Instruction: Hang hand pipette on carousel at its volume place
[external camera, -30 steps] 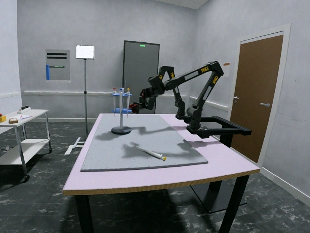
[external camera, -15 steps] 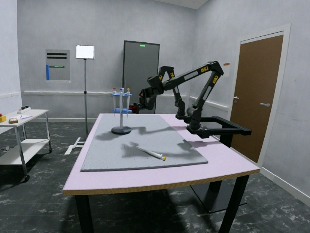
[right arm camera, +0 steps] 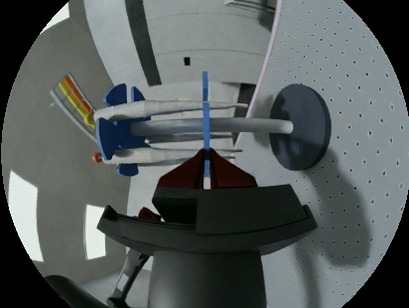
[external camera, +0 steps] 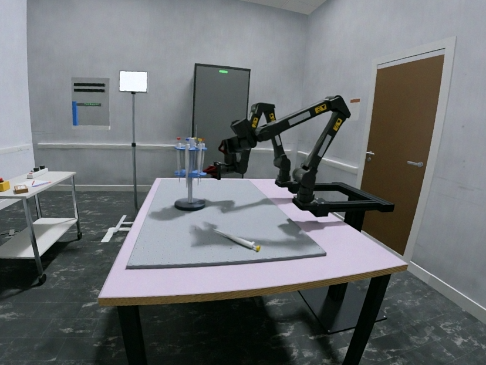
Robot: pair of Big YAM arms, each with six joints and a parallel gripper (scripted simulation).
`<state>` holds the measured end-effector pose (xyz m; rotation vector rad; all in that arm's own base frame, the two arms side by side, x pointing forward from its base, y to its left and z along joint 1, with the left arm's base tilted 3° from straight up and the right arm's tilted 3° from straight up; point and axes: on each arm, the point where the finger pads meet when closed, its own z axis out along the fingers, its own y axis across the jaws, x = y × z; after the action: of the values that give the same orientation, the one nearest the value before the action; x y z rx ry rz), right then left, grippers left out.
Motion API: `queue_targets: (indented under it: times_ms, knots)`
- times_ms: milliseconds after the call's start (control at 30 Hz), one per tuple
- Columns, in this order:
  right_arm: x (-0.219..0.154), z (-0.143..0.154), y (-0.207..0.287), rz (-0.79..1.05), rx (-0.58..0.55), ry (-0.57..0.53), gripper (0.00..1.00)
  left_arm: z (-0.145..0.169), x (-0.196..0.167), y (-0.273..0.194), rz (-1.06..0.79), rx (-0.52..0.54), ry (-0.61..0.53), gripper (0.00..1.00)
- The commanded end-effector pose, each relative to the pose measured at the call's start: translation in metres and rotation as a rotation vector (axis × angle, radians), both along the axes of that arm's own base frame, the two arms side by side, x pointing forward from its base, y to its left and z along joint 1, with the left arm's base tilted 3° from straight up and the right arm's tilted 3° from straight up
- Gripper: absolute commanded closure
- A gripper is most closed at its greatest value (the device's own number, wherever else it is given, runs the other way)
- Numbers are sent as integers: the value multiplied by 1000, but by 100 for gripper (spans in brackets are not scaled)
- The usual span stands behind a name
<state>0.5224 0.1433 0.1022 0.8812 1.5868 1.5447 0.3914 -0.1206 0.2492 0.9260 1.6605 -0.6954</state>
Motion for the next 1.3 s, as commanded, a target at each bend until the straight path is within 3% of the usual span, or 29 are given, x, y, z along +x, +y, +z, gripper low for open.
queue_targets:
  times_ms: [0, 1267]
  knots:
    - [-4, 11, 13, -72, 17, -30, 100, 31, 19, -4, -8, -3, -60, 35]
    - [-5, 5, 65, -611, 33, -52, 100, 31, 19, -4, -8, -3, -60, 35]
